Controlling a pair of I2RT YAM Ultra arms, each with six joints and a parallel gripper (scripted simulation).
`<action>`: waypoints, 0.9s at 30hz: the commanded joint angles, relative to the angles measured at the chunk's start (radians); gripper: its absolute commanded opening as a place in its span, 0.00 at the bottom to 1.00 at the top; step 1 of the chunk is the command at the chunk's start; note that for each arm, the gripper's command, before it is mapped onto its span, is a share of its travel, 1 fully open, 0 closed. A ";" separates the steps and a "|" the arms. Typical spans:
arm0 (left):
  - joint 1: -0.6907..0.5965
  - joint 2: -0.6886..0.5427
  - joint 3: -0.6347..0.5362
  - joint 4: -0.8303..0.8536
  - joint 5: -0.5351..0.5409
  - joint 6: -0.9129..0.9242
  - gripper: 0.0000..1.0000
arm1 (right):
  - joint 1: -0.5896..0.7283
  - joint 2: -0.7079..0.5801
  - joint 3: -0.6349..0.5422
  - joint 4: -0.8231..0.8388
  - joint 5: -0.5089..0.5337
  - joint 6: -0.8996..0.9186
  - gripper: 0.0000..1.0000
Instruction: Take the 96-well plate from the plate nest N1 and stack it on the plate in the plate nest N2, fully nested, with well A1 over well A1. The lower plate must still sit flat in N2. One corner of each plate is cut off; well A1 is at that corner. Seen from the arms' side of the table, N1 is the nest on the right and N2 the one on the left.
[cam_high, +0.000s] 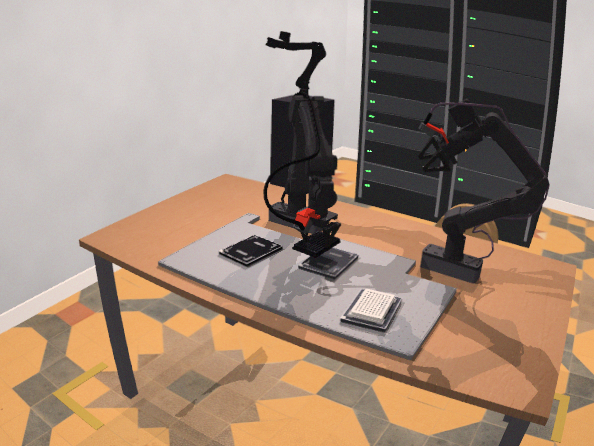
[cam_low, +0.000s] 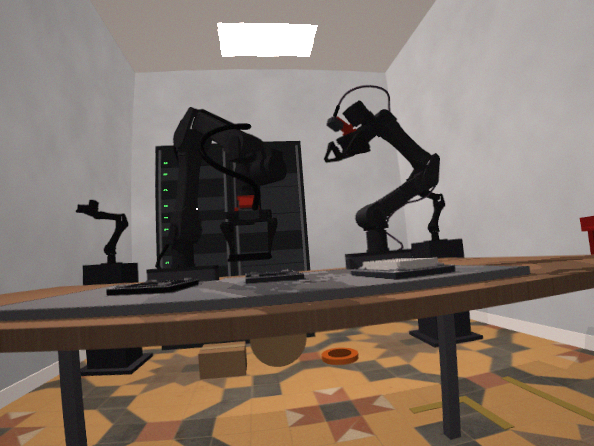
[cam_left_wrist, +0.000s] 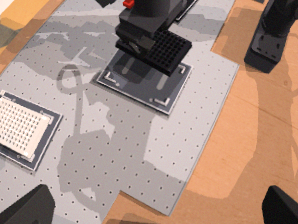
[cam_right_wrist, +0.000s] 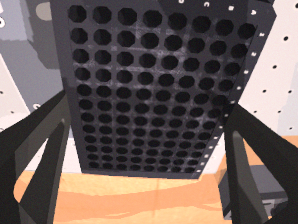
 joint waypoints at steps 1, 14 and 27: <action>-0.016 -0.019 0.039 -0.007 -0.026 -0.021 1.00 | 0.064 0.041 0.077 -0.020 0.012 0.117 0.78; -0.038 -0.018 0.040 -0.010 -0.042 -0.033 1.00 | 0.115 0.088 0.137 -0.021 0.021 0.047 0.78; -0.046 -0.018 0.041 -0.011 -0.048 -0.037 1.00 | 0.116 0.089 0.143 -0.019 0.021 -0.013 0.78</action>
